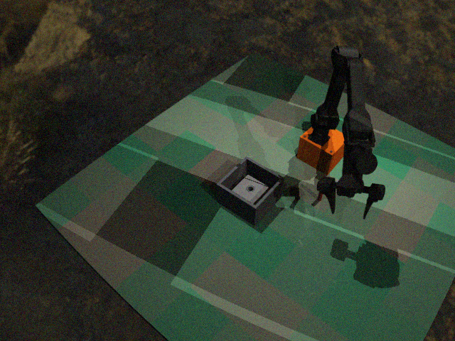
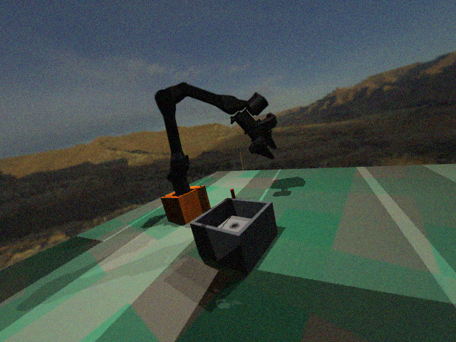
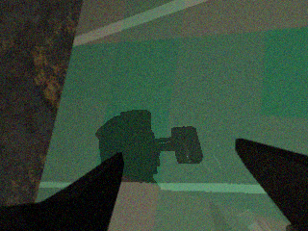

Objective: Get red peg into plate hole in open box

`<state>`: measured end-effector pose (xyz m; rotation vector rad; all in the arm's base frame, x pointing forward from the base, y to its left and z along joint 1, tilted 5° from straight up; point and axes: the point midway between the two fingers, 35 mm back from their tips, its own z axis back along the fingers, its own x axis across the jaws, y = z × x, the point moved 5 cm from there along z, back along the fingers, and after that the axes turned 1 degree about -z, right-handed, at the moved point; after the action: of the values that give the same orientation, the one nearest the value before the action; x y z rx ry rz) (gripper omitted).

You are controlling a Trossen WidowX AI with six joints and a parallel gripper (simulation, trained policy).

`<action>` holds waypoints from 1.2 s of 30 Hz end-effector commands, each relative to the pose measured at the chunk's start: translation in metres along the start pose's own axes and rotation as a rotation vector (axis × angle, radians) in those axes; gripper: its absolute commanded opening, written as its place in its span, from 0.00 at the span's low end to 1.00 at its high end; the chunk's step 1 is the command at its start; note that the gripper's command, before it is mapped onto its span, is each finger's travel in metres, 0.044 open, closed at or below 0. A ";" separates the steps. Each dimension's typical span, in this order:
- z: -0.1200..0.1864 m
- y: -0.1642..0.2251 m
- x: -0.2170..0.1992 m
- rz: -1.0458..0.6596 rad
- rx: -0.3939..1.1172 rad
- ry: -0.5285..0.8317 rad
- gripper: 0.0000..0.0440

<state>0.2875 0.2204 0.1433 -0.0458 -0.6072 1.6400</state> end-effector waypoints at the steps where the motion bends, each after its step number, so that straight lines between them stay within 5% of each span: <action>1: 0.006 0.016 -0.008 -0.084 0.051 0.065 0.99; 22: 0.027 0.099 -0.076 -0.594 0.257 0.514 0.94; 36: 0.010 0.134 -0.106 -0.796 0.250 0.681 0.92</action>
<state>0.1838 0.1170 0.0745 -0.1324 0.0968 0.8600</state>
